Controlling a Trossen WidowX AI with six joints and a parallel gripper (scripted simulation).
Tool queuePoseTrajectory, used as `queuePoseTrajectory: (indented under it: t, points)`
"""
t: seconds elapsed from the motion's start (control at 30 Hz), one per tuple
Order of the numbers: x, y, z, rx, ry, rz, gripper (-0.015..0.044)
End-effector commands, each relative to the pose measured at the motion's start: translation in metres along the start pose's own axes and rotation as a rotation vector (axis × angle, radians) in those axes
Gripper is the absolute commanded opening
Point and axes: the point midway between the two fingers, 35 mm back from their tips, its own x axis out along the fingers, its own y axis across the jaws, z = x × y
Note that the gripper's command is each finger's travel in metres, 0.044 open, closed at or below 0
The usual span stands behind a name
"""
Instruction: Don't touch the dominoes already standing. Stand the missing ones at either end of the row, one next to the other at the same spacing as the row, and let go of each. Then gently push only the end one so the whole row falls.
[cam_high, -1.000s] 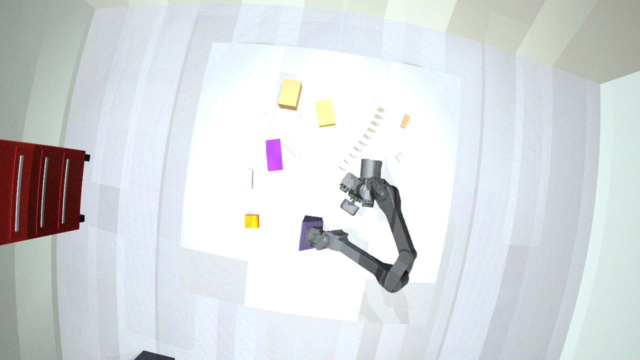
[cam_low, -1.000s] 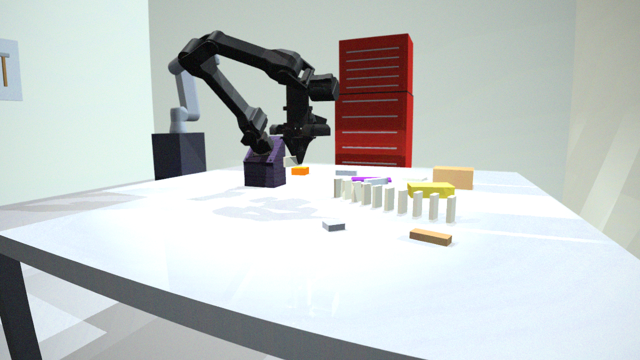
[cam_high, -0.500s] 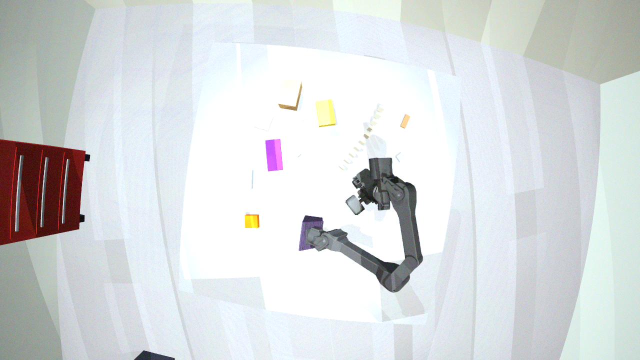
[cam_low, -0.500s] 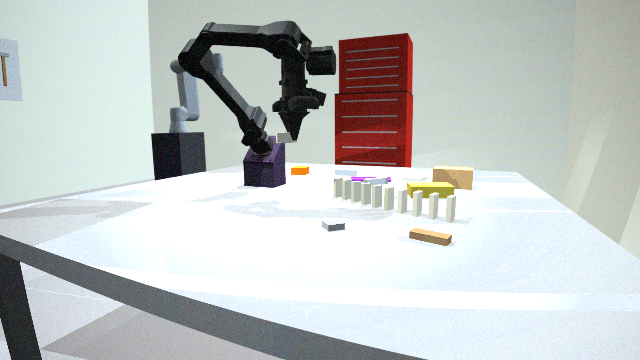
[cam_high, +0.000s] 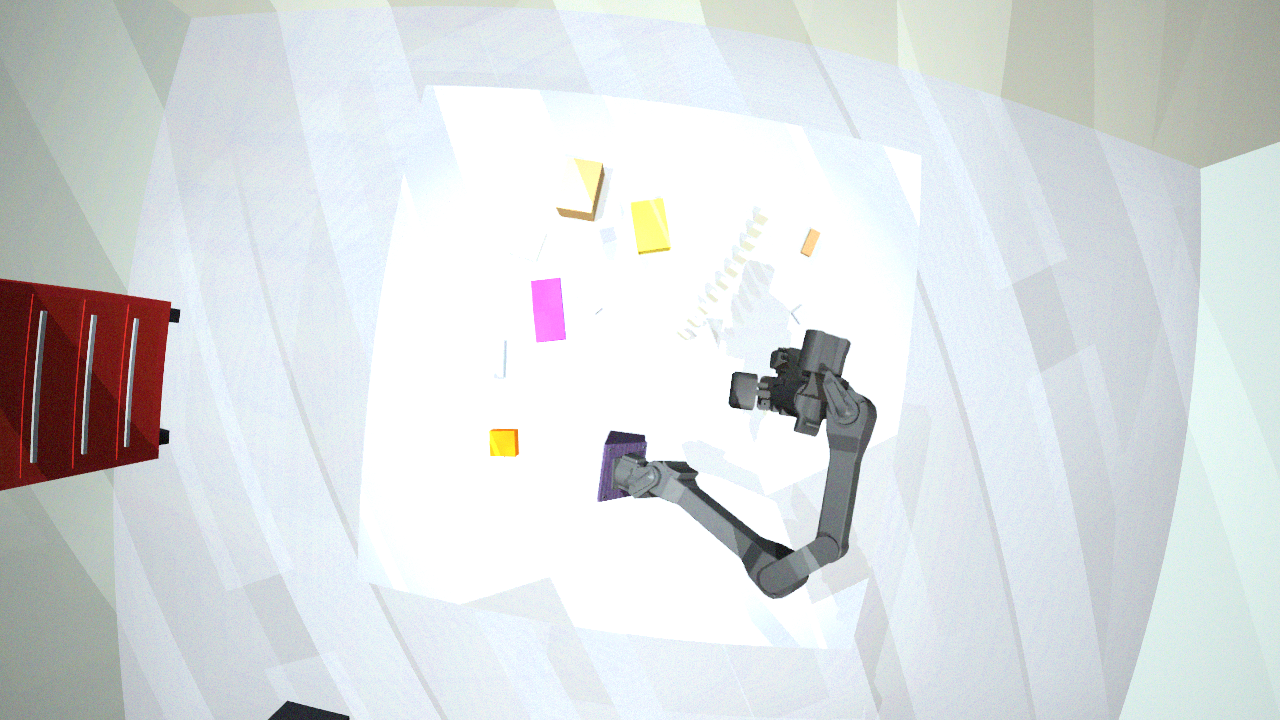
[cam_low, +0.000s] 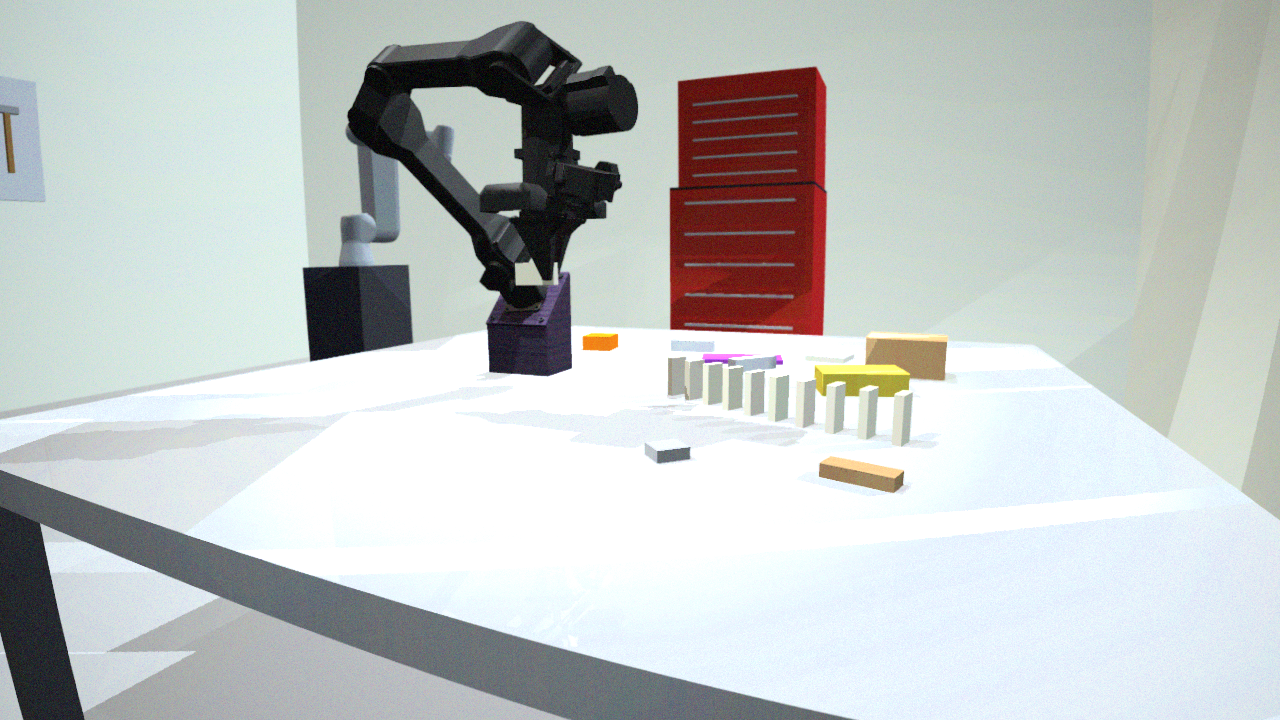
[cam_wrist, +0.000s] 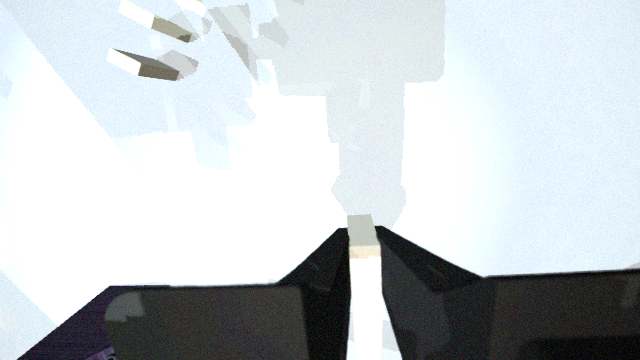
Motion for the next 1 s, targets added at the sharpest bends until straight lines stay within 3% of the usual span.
queuePoseTrajectory:
  t: [0.0,0.47,0.97]
  points:
    - [0.000,-0.002,0.000,0.028,-0.005,-0.001,0.0030]
    - [0.039,0.022,0.022,0.256,-0.132,0.255,0.0030]
    - [0.069,0.021,0.051,0.463,-0.387,0.434,0.0030]
